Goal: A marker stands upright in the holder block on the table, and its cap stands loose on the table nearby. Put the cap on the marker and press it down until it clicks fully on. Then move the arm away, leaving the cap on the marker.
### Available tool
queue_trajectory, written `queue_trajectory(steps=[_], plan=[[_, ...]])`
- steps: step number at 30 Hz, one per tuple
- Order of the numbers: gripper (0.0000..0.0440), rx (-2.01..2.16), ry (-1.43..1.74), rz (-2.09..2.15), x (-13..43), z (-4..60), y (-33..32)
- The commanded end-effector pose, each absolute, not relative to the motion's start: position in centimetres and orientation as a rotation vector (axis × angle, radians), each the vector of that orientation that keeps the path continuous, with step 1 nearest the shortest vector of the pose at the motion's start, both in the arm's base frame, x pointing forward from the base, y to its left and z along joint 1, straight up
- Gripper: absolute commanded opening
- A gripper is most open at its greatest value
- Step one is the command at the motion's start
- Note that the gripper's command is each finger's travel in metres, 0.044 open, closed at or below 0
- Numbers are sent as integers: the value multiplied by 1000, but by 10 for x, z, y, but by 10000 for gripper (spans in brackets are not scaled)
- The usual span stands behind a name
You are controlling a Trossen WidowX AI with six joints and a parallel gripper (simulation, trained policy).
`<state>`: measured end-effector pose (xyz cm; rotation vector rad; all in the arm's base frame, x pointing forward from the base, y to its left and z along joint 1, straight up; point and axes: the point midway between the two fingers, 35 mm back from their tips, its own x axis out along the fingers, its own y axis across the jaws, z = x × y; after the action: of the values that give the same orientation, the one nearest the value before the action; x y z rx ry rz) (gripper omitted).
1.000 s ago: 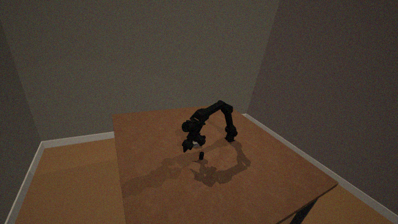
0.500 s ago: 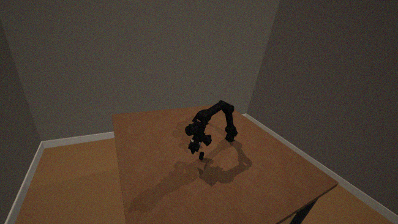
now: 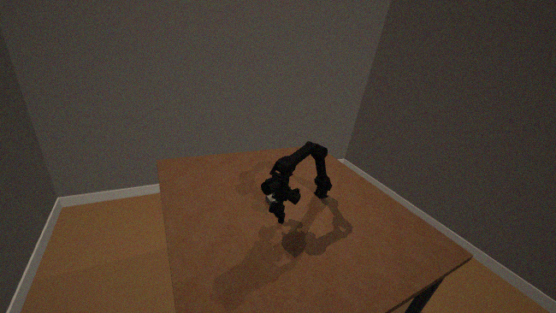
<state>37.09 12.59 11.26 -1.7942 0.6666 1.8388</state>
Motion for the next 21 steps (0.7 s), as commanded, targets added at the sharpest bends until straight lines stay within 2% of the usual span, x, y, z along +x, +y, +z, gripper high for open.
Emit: queue_trajectory(steps=[1,21], plan=[[318,-1761,680,1883,362,106,126],[287,-1732,670,1996,348,72,129]])
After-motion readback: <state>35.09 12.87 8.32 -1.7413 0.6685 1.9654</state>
